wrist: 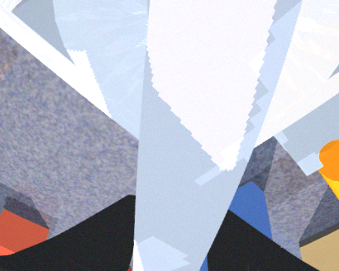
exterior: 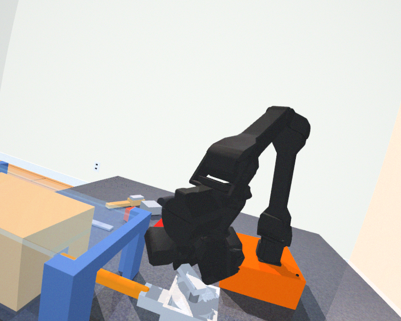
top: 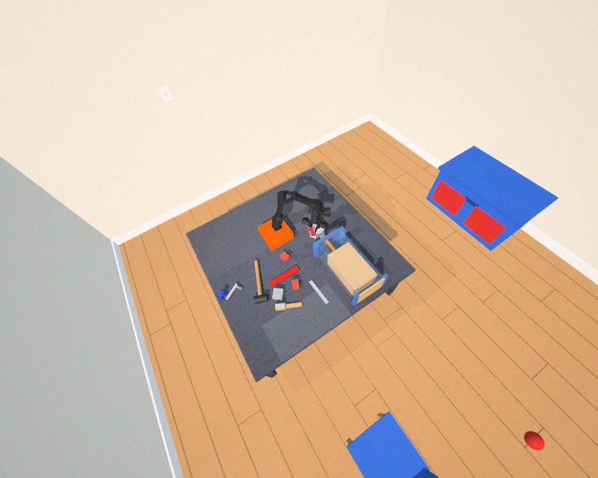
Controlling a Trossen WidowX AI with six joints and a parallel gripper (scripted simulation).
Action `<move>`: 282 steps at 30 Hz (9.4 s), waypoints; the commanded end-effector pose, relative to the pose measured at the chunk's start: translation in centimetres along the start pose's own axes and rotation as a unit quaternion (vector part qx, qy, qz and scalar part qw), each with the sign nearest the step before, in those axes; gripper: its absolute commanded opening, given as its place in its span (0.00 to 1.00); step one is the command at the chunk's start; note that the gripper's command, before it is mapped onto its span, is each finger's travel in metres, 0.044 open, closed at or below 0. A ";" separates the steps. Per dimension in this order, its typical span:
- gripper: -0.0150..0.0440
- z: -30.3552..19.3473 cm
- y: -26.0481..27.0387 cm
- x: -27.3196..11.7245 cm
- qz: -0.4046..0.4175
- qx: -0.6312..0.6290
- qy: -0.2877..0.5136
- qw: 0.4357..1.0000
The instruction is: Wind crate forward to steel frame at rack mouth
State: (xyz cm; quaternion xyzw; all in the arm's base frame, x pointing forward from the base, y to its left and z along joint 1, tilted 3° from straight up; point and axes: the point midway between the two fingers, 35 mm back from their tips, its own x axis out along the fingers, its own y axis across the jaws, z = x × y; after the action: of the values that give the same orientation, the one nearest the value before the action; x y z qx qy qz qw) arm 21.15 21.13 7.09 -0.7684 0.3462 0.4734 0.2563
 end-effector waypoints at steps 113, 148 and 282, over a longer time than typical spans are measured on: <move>0.83 1.8 3.6 0.7 0.148 0.337 0.000 0.930; 0.51 -3.4 3.3 -11.1 0.069 0.364 -0.186 0.910; 0.82 -2.7 6.8 -0.9 0.004 0.013 -0.201 0.979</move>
State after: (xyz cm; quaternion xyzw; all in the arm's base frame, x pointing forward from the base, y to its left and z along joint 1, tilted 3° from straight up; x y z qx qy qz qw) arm 17.14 15.15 8.55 -0.6526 0.2969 0.6147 0.3289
